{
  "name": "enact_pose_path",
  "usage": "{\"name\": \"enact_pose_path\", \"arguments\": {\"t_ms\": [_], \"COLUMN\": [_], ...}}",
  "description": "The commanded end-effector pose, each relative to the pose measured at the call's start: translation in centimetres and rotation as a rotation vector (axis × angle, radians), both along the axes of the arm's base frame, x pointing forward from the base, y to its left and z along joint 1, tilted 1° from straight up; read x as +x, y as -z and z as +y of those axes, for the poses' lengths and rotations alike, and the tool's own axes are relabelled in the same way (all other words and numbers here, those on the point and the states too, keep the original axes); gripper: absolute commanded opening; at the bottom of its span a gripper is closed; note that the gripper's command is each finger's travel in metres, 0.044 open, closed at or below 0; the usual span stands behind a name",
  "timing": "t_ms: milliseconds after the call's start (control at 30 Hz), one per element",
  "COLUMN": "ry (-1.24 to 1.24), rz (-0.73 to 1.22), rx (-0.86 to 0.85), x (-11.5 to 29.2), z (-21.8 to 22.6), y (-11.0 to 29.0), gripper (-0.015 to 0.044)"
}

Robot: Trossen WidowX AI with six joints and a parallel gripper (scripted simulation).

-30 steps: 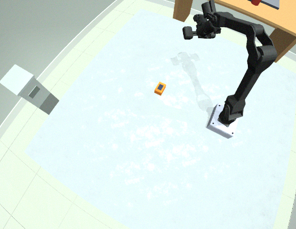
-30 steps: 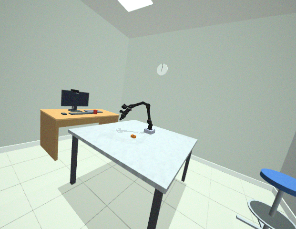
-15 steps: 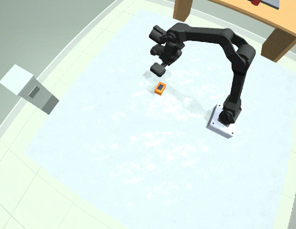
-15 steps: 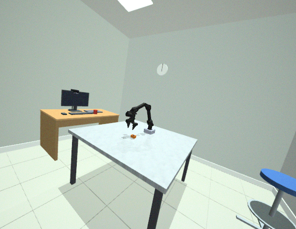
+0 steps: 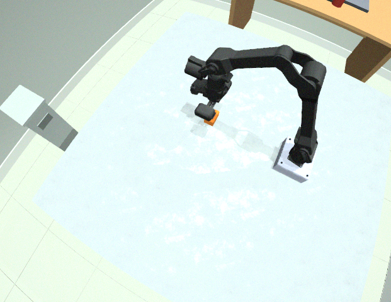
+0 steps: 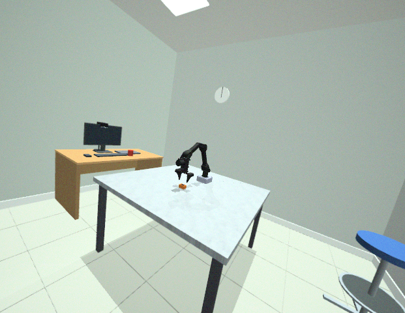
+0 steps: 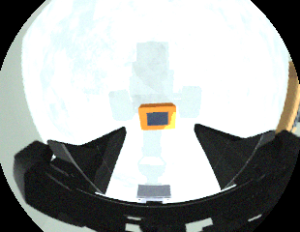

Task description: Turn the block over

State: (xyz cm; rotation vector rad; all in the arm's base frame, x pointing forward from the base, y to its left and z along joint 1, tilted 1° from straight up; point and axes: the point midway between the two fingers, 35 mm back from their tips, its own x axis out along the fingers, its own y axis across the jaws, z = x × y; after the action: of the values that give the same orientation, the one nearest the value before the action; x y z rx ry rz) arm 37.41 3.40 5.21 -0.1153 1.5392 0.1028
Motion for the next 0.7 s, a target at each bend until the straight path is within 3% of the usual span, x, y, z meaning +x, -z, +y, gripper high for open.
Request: {"name": "enact_pose_path", "arguments": {"t_ms": [0,667], "ry": [-0.003,-0.003], "rz": [0.000,0.000], "rx": [-0.006,-0.006], "x": [-0.1,-0.1], "z": [0.0,0.1], "y": [0.6,4.0], "gripper": [0.0440,0.0440]}}
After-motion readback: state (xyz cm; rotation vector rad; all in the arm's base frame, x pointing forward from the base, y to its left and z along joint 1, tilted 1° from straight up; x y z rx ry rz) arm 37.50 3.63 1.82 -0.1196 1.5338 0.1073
